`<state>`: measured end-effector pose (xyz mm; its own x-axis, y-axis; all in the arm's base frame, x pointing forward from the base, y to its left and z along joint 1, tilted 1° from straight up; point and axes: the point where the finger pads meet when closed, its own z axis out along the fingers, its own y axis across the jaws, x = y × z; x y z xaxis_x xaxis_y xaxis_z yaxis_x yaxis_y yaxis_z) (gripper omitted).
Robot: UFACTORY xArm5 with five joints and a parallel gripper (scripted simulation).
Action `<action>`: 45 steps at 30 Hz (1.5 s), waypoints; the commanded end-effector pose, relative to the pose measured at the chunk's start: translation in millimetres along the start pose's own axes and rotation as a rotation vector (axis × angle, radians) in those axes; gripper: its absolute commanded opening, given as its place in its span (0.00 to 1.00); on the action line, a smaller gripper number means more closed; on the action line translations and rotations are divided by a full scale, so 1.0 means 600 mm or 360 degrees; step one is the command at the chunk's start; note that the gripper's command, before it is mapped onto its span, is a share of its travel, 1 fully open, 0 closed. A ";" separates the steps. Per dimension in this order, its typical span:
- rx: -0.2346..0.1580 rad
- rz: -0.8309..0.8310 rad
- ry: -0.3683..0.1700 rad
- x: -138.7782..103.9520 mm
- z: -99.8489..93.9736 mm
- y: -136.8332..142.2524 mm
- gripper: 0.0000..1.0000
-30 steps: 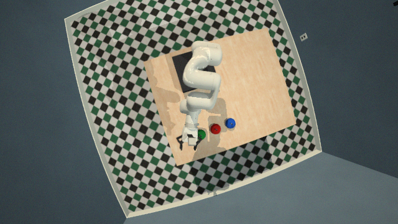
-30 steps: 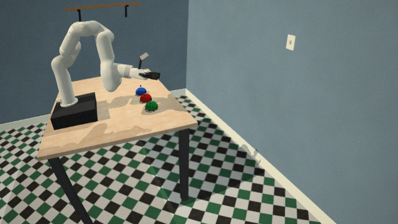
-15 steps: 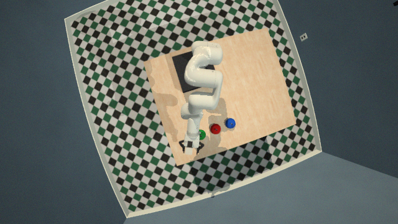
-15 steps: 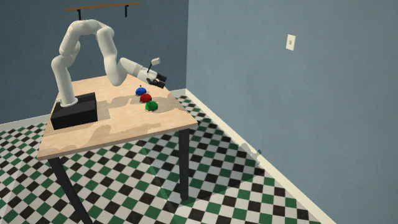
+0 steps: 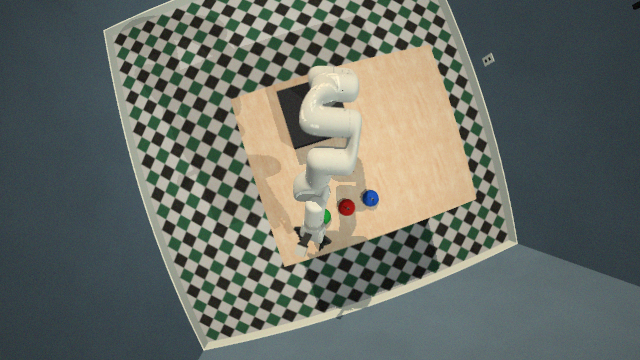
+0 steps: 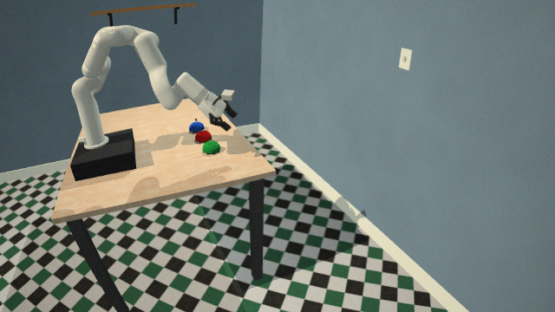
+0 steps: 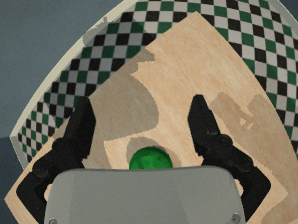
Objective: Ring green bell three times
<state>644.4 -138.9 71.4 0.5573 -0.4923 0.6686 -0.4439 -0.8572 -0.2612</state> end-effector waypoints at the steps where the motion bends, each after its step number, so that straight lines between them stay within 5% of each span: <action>1: -0.0054 0.0144 -0.0146 -0.011 0.008 -0.007 1.00; 2: -0.0092 0.0232 -0.0229 -0.022 0.010 -0.010 1.00; 7: -0.0135 0.0318 -0.0308 -0.033 0.010 -0.013 1.00; 10: -0.0233 0.0482 -0.0453 -0.054 0.004 -0.018 1.00; 16: -0.0286 0.0559 -0.0519 -0.065 -0.001 -0.020 1.00; 18: -0.0398 0.0700 -0.0636 -0.083 -0.014 -0.024 1.00; 20: -0.0398 0.0700 -0.0636 -0.083 -0.014 -0.024 1.00; 25: -0.0566 0.0876 -0.0772 -0.107 -0.040 -0.029 1.00; 31: -0.0714 0.1008 -0.0865 -0.124 -0.066 -0.032 1.00; 33: -0.0714 0.1008 -0.0865 -0.124 -0.066 -0.032 1.00; 38: -0.0876 0.1133 -0.0945 -0.139 -0.098 -0.035 1.00; 45: -0.0929 0.1170 -0.0967 -0.144 -0.109 -0.036 1.00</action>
<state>561.2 -69.2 62.2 0.2172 -0.9761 -0.0020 -0.9761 -0.2172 0.0056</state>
